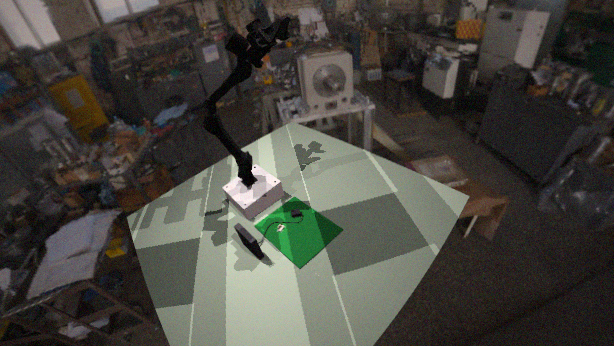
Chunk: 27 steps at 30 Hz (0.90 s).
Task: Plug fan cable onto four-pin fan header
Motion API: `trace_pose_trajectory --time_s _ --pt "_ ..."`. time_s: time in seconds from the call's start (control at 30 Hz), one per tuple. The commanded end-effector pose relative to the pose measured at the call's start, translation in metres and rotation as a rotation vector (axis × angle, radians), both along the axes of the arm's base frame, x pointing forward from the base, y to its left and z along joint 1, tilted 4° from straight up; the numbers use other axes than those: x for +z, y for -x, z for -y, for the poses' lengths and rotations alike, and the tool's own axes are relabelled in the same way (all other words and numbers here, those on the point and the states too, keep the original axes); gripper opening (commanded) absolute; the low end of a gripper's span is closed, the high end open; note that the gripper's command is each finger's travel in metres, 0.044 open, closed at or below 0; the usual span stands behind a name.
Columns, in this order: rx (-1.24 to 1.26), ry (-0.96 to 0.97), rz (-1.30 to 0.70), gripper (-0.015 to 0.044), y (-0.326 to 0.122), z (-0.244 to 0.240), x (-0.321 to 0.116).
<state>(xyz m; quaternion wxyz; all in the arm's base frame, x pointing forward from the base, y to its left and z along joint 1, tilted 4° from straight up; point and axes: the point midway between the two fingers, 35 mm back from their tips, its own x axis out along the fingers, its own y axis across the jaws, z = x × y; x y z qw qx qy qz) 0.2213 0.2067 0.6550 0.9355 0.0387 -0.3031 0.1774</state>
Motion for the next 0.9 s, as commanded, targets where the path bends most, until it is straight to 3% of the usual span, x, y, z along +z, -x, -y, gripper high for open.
trace_pose_trajectory --time_s 0.0,0.43,0.87 --pt "-0.075 0.180 -0.098 0.0210 -0.043 -0.025 -0.048" --pt "-0.148 0.654 -0.438 0.0210 -0.133 -0.057 -0.207" --pt "-0.148 1.087 -0.890 0.0210 -0.175 -0.016 -0.391"
